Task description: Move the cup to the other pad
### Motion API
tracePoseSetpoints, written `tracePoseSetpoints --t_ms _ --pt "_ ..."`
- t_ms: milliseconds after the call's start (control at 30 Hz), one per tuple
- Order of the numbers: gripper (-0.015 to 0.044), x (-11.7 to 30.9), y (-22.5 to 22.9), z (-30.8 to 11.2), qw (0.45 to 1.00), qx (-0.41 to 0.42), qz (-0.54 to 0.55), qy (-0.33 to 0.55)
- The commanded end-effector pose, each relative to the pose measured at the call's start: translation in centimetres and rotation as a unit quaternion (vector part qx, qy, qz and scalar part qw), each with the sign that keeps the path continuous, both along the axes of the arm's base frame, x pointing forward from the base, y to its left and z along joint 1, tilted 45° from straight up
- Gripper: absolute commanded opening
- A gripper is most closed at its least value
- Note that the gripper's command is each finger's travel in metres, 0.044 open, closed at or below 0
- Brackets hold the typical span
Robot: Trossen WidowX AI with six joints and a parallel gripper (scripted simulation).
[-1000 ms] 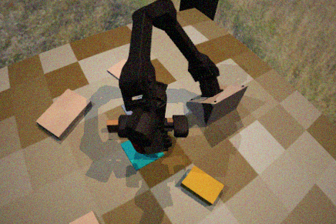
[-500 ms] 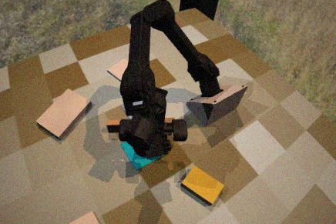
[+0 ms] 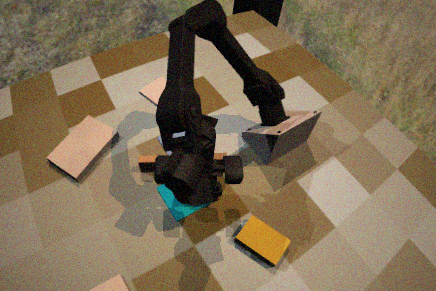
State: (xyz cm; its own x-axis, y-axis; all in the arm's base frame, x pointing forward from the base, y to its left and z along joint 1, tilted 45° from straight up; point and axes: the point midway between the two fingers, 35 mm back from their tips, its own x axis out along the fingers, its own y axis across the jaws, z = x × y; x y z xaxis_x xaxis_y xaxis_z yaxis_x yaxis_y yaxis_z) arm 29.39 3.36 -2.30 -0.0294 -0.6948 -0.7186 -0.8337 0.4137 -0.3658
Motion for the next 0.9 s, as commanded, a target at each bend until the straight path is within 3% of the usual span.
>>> tracePoseSetpoints --t_ms 0,100,867 --pt "0.0052 0.0 0.0 0.0 1.0 0.0 0.0 0.0" --pt "0.0128 0.0 0.0 0.0 1.0 0.0 0.0 0.0" --pt "0.0128 0.2 1.7 1.6 1.0 0.0 0.001 0.001"
